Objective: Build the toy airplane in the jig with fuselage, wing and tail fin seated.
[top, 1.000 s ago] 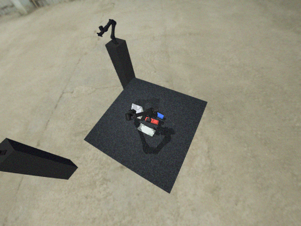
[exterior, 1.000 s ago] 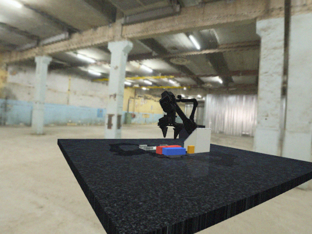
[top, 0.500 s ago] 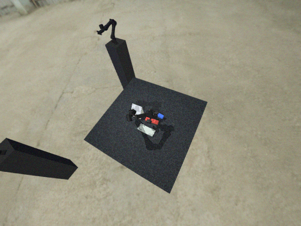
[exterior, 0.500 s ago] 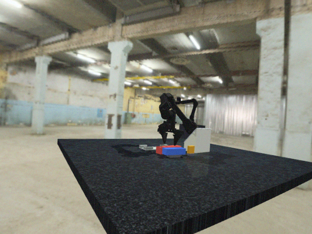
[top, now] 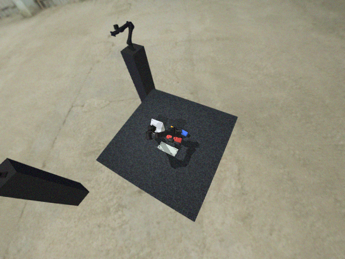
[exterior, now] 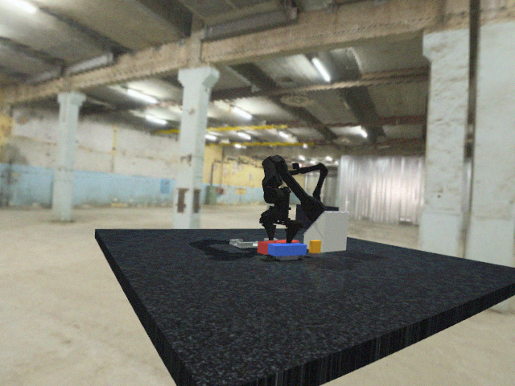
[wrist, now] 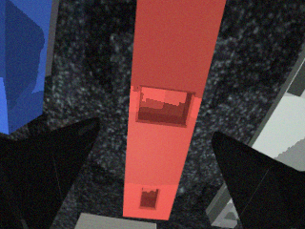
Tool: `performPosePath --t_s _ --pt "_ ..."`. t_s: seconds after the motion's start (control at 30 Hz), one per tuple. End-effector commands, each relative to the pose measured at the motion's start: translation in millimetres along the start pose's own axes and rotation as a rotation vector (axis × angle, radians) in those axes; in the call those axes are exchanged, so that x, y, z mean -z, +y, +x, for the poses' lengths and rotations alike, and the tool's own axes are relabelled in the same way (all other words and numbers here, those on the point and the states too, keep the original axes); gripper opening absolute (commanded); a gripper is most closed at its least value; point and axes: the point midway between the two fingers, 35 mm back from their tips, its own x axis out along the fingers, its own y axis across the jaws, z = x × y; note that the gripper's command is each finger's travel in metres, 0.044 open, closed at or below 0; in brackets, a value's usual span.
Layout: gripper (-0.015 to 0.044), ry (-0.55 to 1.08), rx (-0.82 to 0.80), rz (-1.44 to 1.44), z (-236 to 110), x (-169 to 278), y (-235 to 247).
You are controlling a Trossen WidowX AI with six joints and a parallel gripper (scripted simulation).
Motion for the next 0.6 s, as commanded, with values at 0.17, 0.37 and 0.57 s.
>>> performPosePath --t_s 0.17,0.37,0.57 --pt "0.044 0.0 0.006 -0.005 15 1 -1" --pt "0.044 0.001 0.008 -0.005 22 2 -1" --pt "0.0282 0.001 0.008 -0.005 22 2 -1"
